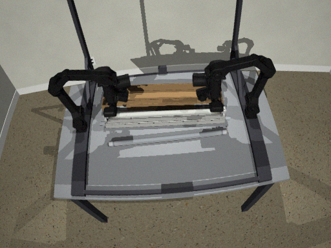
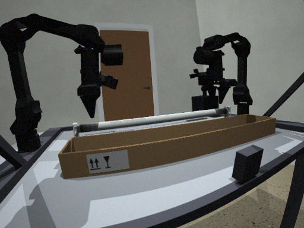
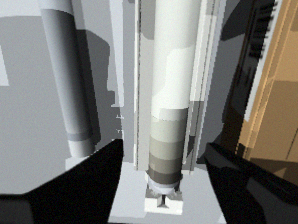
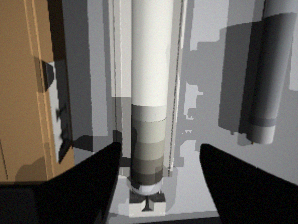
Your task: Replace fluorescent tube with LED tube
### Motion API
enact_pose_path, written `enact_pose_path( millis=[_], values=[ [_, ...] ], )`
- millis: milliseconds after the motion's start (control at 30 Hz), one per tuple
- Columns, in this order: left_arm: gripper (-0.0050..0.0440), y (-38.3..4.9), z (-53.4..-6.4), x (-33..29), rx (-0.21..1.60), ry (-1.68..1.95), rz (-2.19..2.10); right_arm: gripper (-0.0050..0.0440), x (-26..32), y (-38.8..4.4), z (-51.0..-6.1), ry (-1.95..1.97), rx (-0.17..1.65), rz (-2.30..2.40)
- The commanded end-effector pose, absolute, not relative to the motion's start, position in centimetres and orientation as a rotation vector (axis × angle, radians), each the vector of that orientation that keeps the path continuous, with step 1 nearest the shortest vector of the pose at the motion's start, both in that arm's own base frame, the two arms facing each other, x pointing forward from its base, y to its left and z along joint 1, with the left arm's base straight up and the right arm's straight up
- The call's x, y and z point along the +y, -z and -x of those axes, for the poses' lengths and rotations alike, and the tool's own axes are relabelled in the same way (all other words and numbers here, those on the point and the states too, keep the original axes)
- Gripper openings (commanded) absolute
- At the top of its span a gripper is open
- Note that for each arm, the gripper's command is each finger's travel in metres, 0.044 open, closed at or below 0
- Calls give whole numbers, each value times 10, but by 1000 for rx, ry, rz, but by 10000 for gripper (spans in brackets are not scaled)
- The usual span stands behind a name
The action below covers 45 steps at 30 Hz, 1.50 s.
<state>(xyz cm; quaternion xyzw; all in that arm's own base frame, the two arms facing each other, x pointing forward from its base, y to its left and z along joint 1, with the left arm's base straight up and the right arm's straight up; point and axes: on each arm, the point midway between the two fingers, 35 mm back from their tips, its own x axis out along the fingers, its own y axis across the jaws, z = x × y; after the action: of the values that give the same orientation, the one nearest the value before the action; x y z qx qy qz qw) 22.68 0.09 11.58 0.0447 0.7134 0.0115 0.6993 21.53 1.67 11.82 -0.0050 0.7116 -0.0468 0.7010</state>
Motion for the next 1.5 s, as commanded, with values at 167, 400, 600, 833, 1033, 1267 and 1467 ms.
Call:
enact_pose_path(
  millis=[167, 400, 600, 833, 1033, 1267, 1467],
  values=[
    [230, -108, -231, -28, 1519, -357, -403, 230, 47, -109, -223, 437, 1541, 325],
    [230, -102, -231, -40, 1479, -480, -526, 230, 58, -101, -224, 558, 1512, 451],
    [230, -100, -230, -42, 1471, -505, -553, 227, 50, -90, -220, 586, 1514, 483],
    [212, -80, -227, -20, 1476, -506, -557, 200, 36, -74, -219, 584, 1515, 485],
    [186, -75, -228, -16, 1475, -506, -556, 173, 35, -68, -219, 587, 1523, 493],
    [120, -75, -230, -16, 1467, -504, -551, 80, 37, -71, -221, 581, 1510, 476],
    [67, -73, -229, -17, 1474, -504, -551, 5, 37, -70, -221, 581, 1513, 478]
  ],
)
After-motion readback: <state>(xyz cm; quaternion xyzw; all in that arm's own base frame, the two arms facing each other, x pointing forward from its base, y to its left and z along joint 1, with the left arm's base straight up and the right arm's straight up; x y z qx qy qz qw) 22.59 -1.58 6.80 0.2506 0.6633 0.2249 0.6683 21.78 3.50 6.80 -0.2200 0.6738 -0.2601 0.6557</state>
